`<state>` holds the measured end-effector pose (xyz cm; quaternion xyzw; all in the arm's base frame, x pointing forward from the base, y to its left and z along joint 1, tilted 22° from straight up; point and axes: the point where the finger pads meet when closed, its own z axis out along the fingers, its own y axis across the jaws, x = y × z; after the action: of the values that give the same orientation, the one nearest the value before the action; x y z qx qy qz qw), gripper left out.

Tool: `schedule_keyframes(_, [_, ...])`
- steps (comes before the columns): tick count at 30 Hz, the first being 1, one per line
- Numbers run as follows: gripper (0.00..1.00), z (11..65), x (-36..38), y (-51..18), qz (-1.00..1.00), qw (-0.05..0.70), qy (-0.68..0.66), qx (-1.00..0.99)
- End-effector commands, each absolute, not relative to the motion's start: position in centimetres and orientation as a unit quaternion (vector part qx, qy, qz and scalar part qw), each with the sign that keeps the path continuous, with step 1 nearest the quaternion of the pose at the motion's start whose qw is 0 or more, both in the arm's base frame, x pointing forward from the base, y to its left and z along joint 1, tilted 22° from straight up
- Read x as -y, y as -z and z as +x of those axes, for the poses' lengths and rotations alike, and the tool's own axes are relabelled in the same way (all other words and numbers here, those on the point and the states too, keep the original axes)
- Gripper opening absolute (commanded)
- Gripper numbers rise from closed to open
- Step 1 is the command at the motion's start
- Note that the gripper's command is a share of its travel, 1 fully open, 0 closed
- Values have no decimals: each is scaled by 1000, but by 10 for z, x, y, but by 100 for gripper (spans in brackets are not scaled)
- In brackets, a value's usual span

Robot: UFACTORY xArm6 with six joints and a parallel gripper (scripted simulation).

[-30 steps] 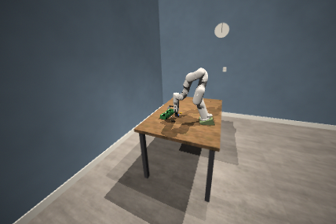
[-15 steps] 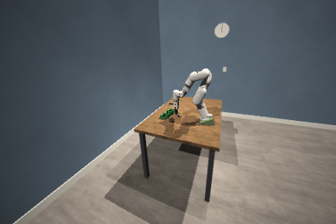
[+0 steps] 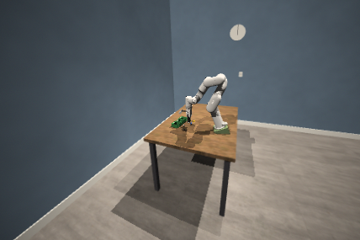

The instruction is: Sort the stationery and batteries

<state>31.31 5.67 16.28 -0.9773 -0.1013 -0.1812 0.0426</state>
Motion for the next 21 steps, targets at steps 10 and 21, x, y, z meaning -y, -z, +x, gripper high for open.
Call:
schedule_keyframes(10, [0,346,-49,-180,-977,43,183,101])
schedule_keyframes(21, [0,390,-38,-195,-964,26,187,186])
